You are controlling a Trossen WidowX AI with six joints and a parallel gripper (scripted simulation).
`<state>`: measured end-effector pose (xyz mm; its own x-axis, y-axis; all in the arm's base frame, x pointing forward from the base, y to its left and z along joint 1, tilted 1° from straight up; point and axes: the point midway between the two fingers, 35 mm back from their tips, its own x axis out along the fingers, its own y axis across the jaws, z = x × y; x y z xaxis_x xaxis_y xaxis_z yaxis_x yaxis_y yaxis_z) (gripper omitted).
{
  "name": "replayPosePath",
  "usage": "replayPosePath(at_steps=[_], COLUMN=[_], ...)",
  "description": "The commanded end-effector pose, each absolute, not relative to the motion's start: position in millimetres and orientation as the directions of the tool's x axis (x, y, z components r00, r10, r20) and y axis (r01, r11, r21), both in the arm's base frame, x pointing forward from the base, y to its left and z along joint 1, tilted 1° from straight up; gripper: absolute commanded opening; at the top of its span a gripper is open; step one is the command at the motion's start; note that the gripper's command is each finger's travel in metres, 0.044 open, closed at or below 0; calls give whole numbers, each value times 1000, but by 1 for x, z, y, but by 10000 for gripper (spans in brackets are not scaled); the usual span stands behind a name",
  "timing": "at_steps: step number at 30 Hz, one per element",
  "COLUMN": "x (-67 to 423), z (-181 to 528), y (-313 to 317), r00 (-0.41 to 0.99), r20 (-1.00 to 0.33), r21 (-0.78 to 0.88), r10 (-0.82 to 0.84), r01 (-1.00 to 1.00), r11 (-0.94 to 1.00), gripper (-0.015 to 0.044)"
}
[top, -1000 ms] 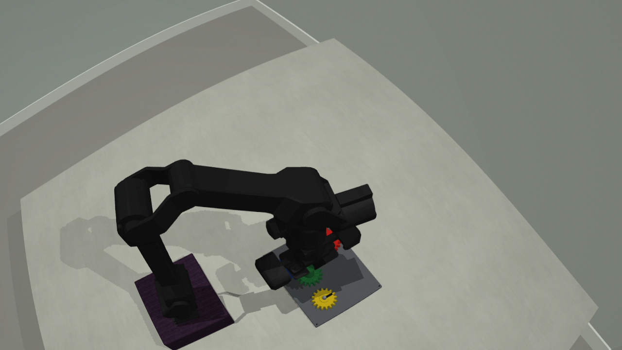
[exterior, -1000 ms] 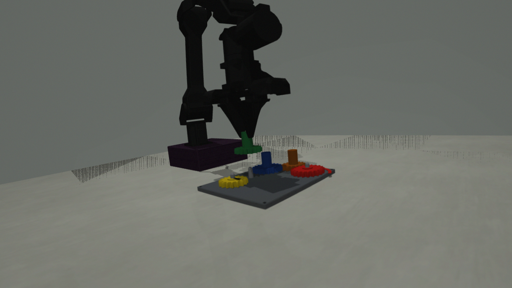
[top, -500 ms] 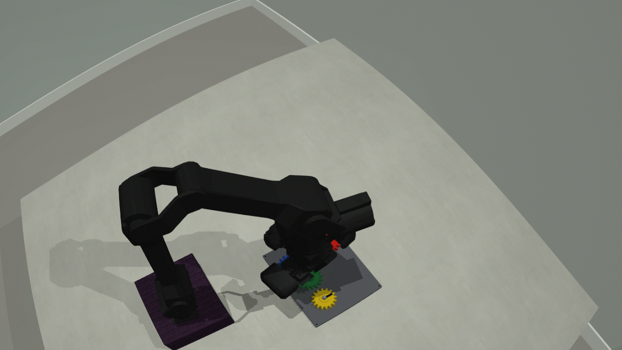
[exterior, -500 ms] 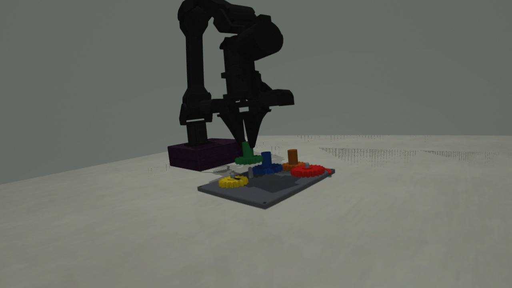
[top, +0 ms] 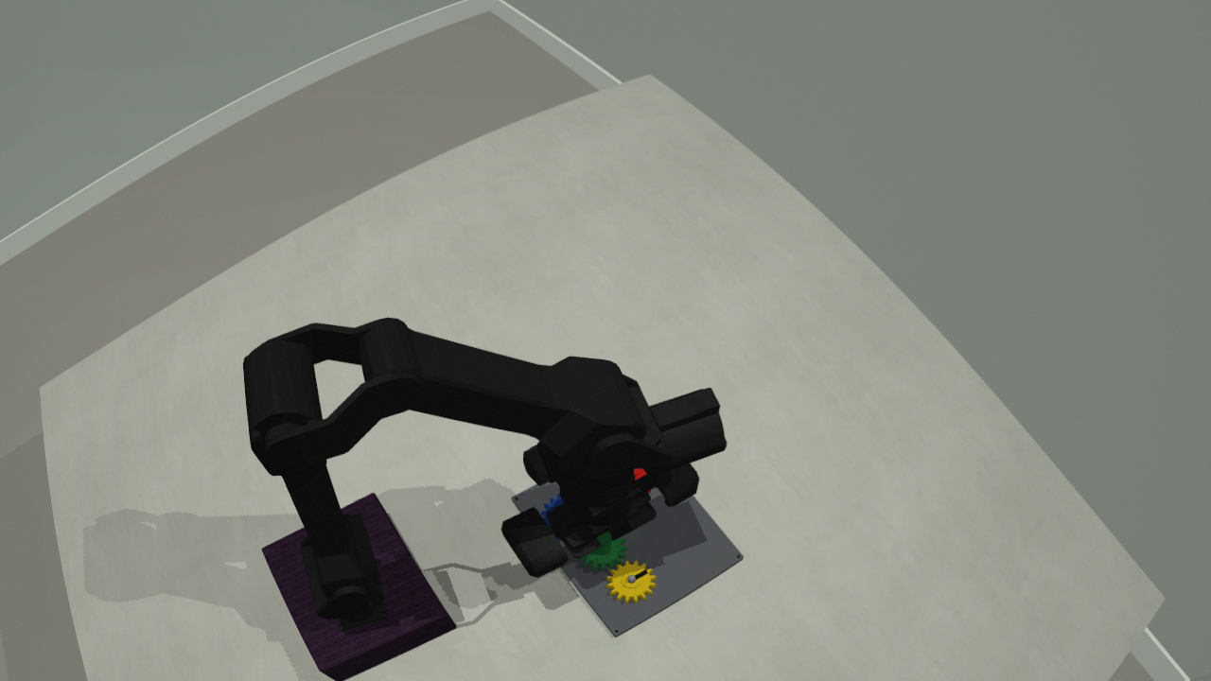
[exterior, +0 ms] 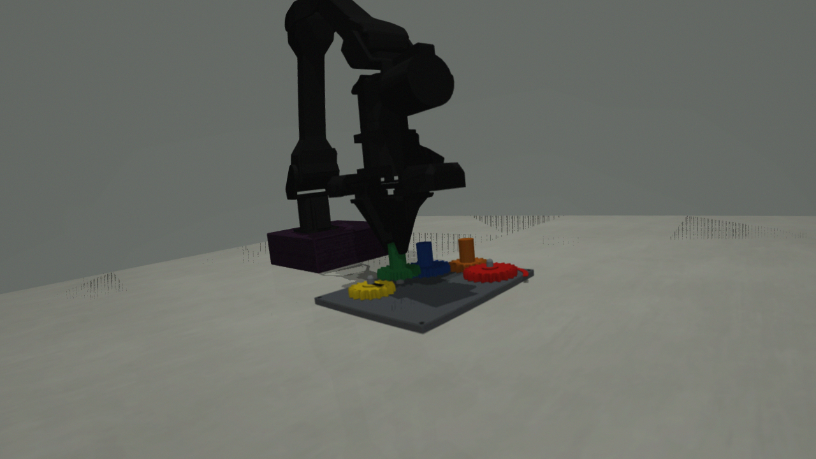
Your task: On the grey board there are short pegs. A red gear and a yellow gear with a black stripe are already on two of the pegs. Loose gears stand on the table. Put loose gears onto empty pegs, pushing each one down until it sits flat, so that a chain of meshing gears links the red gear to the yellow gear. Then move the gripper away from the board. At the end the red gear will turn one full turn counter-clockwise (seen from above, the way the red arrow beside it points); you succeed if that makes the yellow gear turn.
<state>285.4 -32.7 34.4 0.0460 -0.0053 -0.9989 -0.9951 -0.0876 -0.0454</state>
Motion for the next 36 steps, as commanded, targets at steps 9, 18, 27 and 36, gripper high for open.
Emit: replayPosePath(at_steps=[9,18,27,36], x=[286,286,286,287], z=[32,32,29,27], y=[-34,-32,-33,-33], r00=[48,48,48,48], r20=[-999,-999,-999,-999], r21=[-48,-47,-44,-45], r10=[-4,-4,-4,-4], r01=[-998,-990,-949,-954], r11=[27,-133,-313,-296], gripper=[0,0,0,0])
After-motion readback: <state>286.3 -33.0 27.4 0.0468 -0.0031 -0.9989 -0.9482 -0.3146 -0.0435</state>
